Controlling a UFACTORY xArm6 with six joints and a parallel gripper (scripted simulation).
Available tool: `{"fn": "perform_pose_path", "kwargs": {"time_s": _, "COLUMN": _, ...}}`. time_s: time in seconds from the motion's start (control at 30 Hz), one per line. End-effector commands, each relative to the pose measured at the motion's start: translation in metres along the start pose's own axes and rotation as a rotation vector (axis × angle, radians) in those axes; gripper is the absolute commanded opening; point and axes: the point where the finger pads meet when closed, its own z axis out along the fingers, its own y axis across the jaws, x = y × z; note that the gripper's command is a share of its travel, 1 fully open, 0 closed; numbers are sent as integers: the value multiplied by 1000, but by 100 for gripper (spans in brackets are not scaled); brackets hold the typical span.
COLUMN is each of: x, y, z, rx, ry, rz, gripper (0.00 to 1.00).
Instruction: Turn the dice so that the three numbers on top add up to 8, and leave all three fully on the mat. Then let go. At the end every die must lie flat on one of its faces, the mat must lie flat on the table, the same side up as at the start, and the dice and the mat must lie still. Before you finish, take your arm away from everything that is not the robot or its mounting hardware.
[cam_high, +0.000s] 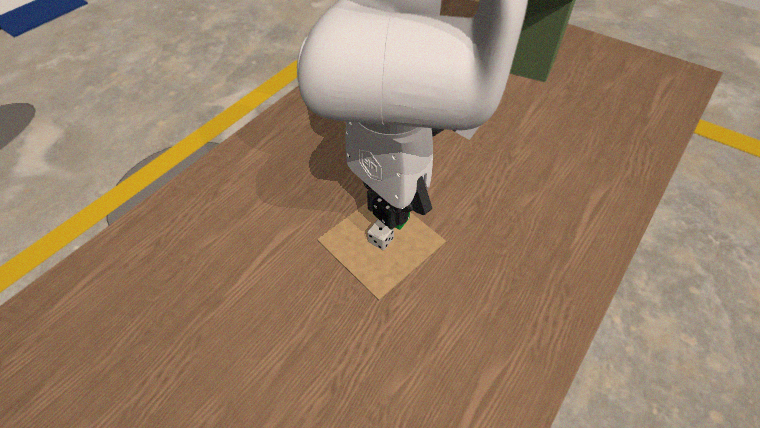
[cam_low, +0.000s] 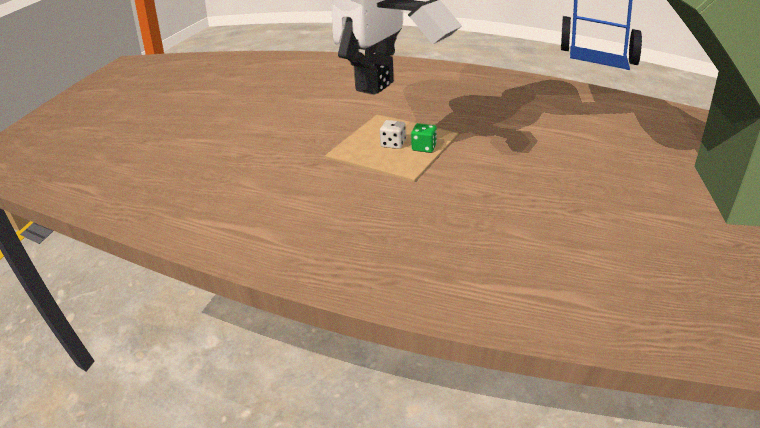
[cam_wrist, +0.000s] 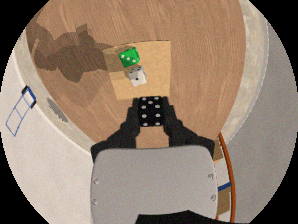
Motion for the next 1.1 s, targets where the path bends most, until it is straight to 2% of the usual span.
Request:
{"fn": "perform_pose_path", "kwargs": {"time_s": 0.0, "x": -10, "y": -5, "z": 0, "rx": -40, "ry": 33, "rz": -76, "gripper": 27}}
{"fn": "perform_pose_path", "kwargs": {"time_s": 0.27, "x": -34, "y": -14, "z": -1, "rx": -22, "ry": 19, "rz": -237, "gripper": 27}}
{"fn": "perform_pose_path", "kwargs": {"time_s": 1.07, "x": -35, "y": -14, "z": 5, "rx": -21, "ry": 19, "rz": -241, "gripper": 27}}
